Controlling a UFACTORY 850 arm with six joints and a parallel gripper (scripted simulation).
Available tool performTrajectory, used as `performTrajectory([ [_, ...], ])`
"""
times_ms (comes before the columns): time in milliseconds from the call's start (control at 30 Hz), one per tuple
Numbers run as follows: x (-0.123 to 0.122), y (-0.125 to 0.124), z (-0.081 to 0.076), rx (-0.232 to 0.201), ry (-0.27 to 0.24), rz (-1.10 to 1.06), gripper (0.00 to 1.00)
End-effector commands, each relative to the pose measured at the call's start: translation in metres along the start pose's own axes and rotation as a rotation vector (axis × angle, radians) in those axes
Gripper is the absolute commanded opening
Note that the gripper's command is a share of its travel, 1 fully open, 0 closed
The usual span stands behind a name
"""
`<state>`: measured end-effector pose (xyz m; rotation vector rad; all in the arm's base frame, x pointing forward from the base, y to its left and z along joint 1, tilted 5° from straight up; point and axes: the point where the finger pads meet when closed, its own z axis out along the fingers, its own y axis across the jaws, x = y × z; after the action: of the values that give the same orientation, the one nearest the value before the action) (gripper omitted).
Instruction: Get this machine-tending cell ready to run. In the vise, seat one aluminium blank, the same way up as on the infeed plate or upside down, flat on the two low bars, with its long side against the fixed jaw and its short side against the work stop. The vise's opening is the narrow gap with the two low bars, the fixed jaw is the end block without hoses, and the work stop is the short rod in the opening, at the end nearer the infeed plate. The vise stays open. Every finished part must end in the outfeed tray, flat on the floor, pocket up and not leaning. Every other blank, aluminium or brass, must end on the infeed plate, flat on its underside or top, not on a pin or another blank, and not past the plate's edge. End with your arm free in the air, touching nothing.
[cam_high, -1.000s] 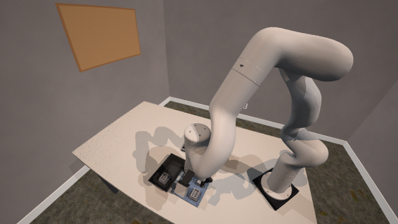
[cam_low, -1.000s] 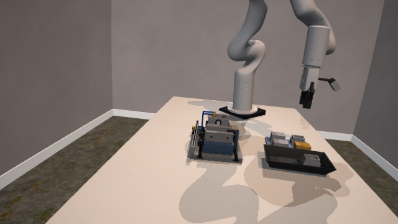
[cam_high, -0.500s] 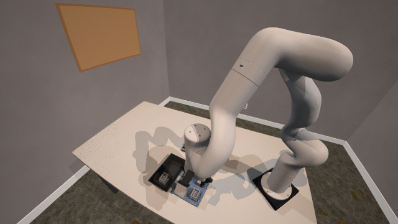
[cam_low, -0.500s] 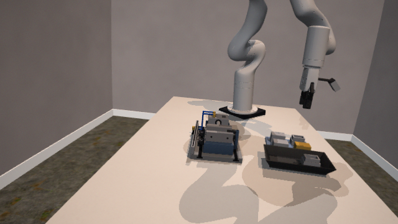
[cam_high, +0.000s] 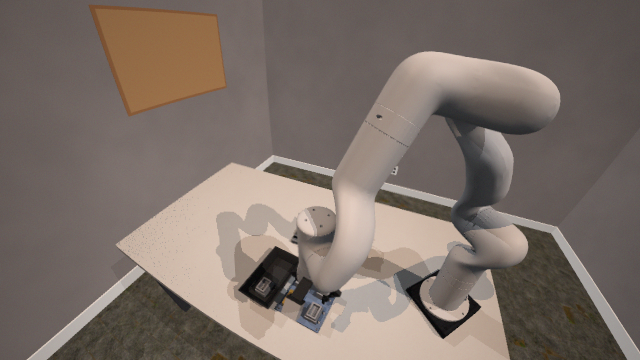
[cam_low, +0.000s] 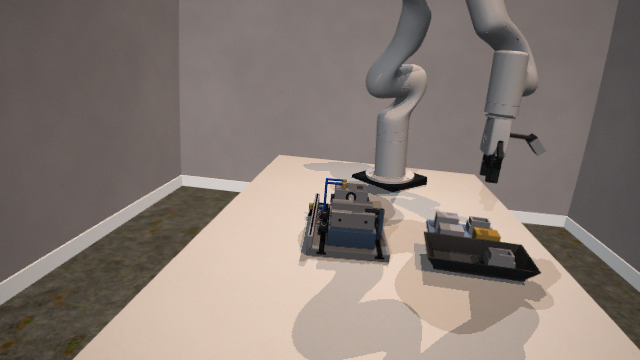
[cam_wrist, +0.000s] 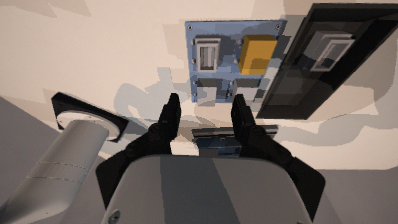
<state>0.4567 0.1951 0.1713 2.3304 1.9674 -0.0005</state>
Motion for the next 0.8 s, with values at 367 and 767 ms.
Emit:
performTrajectory([
  [367, 0.001, 0.001, 0.054, -0.001, 0.001, 0.0, 0.69],
  [767, 0.001, 0.001, 0.096, -0.001, 0.001, 0.0, 0.69],
])
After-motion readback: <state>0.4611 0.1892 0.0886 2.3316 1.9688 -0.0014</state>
